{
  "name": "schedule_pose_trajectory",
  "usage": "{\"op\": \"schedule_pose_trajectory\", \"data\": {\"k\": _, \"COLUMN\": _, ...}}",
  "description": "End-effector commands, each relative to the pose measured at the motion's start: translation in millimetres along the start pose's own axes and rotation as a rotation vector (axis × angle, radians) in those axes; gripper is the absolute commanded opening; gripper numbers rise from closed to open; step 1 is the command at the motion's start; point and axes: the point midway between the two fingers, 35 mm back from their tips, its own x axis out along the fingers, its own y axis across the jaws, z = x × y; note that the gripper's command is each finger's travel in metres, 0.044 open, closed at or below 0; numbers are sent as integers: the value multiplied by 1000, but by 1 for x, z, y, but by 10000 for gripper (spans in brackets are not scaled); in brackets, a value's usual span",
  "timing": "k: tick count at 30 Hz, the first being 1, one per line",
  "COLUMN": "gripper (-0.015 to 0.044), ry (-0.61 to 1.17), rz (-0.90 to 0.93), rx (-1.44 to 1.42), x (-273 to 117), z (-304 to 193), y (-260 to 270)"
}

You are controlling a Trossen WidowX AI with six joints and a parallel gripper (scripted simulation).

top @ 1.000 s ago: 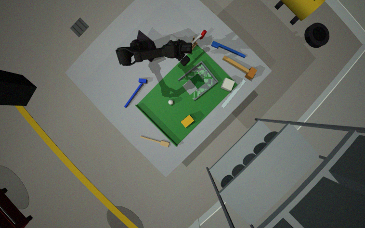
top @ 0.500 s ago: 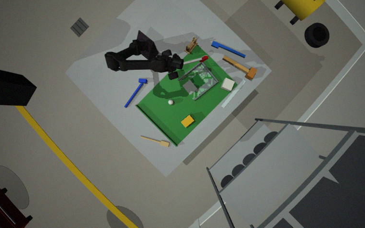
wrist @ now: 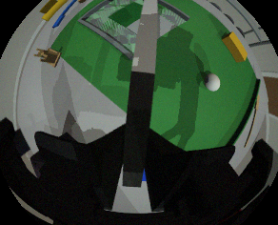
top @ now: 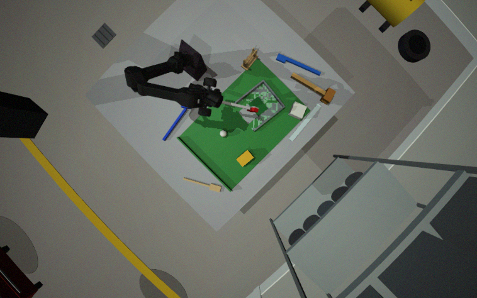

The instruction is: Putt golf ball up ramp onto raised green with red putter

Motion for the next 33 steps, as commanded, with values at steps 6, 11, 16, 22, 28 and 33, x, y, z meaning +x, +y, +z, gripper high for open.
{"op": "schedule_pose_trajectory", "data": {"k": 6, "gripper": 0, "ry": 19, "rz": -55, "rx": 302, "x": -12, "z": -49, "y": -38}}
{"op": "schedule_pose_trajectory", "data": {"k": 11, "gripper": 0, "ry": 35, "rz": -87, "rx": 463, "x": -18, "z": -78, "y": -53}}
{"op": "schedule_pose_trajectory", "data": {"k": 16, "gripper": 0, "ry": 52, "rz": -123, "rx": 623, "x": -23, "z": -109, "y": -64}}
{"op": "schedule_pose_trajectory", "data": {"k": 22, "gripper": 0, "ry": 60, "rz": -143, "rx": 702, "x": -26, "z": -124, "y": -69}}
{"op": "schedule_pose_trajectory", "data": {"k": 28, "gripper": 0, "ry": 60, "rz": -142, "rx": 702, "x": -20, "z": -124, "y": -69}}
{"op": "schedule_pose_trajectory", "data": {"k": 33, "gripper": 0, "ry": 60, "rz": -141, "rx": 703, "x": -3, "z": -126, "y": -71}}
